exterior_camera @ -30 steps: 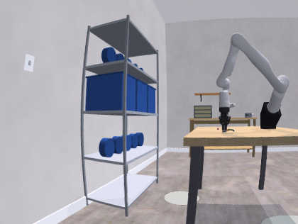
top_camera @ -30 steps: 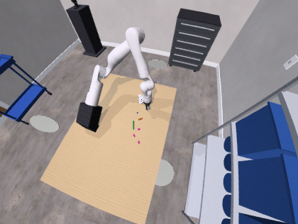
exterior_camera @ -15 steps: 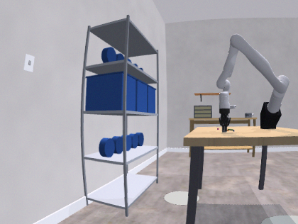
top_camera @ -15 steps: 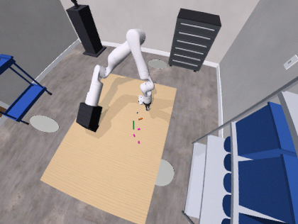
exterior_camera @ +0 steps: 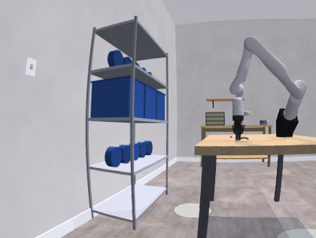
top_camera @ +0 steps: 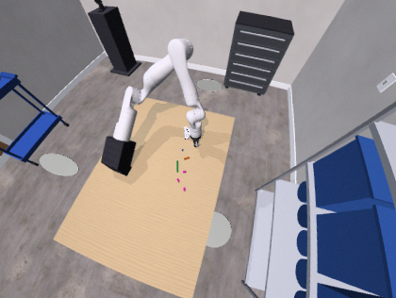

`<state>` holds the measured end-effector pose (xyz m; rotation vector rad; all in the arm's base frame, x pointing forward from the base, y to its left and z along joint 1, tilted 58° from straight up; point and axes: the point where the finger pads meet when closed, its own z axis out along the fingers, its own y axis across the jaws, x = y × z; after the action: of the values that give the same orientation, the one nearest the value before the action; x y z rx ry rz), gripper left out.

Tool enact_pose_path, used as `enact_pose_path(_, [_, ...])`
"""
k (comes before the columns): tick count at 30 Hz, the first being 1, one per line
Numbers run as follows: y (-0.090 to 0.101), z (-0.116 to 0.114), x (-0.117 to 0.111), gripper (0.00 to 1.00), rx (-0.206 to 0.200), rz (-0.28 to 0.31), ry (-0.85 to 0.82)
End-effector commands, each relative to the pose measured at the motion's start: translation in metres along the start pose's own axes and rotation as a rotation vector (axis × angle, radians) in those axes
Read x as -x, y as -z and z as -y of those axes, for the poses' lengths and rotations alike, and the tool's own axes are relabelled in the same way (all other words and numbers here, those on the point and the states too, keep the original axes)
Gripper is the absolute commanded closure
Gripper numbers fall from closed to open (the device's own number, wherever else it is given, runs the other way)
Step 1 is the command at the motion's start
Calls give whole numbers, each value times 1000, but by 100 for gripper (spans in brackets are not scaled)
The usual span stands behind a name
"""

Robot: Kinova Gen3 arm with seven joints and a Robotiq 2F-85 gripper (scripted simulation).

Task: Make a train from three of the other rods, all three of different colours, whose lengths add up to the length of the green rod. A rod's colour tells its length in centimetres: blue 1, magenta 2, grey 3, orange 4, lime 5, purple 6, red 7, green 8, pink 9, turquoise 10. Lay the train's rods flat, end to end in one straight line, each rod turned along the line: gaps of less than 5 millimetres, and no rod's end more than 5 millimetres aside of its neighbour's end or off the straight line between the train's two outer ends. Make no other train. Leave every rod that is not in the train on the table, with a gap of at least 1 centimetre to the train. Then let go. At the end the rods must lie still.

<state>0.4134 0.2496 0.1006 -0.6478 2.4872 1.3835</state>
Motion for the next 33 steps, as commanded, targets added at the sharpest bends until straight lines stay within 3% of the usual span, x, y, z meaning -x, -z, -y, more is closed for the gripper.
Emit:
enact_pose_path(1, [1,0,0,76,-1,1,0])
enact_pose_path(20, [1,0,0,76,-1,1,0])
enact_pose_path(21, [1,0,0,95,-1,1,0])
enact_pose_path(33, [1,0,0,95,-1,1,0])
